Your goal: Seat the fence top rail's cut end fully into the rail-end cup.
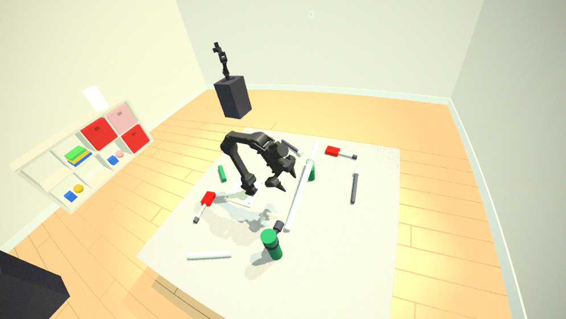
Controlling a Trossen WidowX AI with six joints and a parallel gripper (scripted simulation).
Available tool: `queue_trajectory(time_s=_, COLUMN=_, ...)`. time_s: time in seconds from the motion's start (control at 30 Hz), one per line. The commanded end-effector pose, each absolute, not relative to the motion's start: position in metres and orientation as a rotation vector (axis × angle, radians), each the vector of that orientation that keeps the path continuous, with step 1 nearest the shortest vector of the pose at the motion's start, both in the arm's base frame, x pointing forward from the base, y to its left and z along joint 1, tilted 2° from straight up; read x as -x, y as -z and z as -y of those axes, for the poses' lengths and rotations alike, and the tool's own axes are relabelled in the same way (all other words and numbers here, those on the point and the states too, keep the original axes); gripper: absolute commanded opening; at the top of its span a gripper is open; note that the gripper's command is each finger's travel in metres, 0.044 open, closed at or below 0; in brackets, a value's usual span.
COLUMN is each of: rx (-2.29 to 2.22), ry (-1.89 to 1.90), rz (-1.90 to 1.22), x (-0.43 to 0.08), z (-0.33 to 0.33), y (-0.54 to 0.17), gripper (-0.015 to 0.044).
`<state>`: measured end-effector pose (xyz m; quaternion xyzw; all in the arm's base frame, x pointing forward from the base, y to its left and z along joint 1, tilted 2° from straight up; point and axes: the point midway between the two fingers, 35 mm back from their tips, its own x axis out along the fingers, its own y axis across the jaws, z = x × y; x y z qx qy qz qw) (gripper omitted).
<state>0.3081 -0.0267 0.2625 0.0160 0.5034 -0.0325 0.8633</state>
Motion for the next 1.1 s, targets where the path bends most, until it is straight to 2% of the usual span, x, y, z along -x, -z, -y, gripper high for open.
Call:
queue_trajectory(time_s=0.0, rx=-0.086, ry=0.102, rz=-1.069, x=-0.308, z=0.026, y=-0.26, gripper=0.044)
queue_trajectory(time_s=0.2, rx=-0.48, ry=0.37, rz=-1.191, x=-0.316, z=0.021, y=-0.227, gripper=0.044)
queue_trajectory(time_s=0.57, rx=-1.15, ry=1.145, rz=-1.244, x=-0.319, z=0.01, y=-0.162, gripper=0.044)
queue_trajectory(time_s=1.07, rx=-1.159, ry=1.159, rz=-1.242, x=-0.319, z=0.01, y=-0.161, gripper=0.044)
